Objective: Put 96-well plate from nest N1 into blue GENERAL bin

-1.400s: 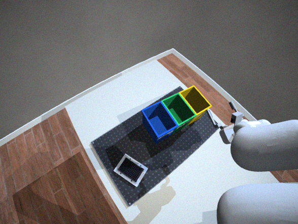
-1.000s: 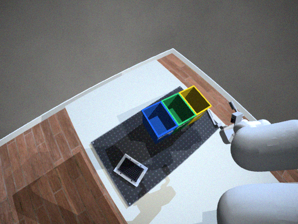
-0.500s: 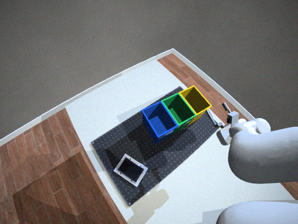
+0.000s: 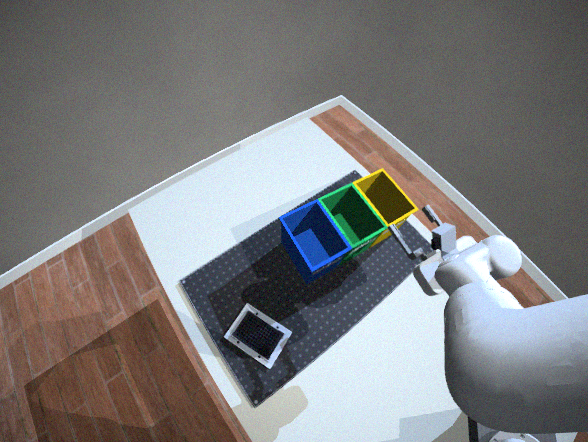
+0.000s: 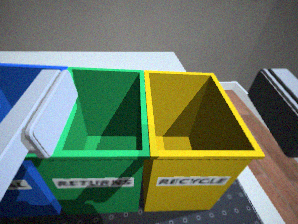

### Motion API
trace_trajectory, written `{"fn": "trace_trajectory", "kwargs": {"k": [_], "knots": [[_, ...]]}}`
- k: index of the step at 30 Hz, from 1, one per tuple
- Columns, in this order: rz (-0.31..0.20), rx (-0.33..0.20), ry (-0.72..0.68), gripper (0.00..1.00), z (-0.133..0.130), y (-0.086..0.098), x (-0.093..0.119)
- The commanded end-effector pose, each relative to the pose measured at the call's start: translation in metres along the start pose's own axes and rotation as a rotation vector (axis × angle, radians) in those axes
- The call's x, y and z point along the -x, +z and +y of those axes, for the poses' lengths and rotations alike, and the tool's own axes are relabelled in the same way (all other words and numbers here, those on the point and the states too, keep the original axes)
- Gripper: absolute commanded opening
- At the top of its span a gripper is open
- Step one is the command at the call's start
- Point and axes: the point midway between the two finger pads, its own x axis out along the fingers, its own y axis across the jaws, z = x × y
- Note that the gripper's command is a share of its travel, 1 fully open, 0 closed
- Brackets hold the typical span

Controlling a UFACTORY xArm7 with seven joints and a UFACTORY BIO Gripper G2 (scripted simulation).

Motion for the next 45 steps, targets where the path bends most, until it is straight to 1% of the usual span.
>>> {"fn": "trace_trajectory", "kwargs": {"k": [1,2,6,7,9,18,19,23,24,26,30,31,35,36,40,45], "knots": [[0.002,0.005,0.003,0.37,0.014,0.005,-0.001],[0.013,0.013,0.031,0.37,0.019,0.007,-0.001],[0.013,0.012,0.031,0.37,0.039,0.010,0.000],[0.020,0.014,0.058,0.37,0.044,0.011,0.000],[0.020,0.014,0.058,0.37,0.044,0.011,0.000],[0.024,0.008,0.084,0.37,0.086,0.018,0.006],[0.025,-0.004,0.109,0.37,0.090,0.018,0.007],[0.025,-0.004,0.109,0.37,0.108,0.020,0.012],[0.027,-0.024,0.133,0.37,0.113,0.020,0.013],[0.027,-0.024,0.133,0.37,0.113,0.020,0.013],[0.027,-0.024,0.133,0.37,0.130,0.021,0.018],[0.028,-0.050,0.155,0.37,0.135,0.021,0.020],[0.028,-0.051,0.156,0.37,0.152,0.020,0.026],[0.030,-0.079,0.174,0.37,0.156,0.020,0.028],[0.031,-0.086,0.178,0.37,0.173,0.019,0.036],[0.031,-0.086,0.178,0.37,0.173,0.019,0.036]]}}
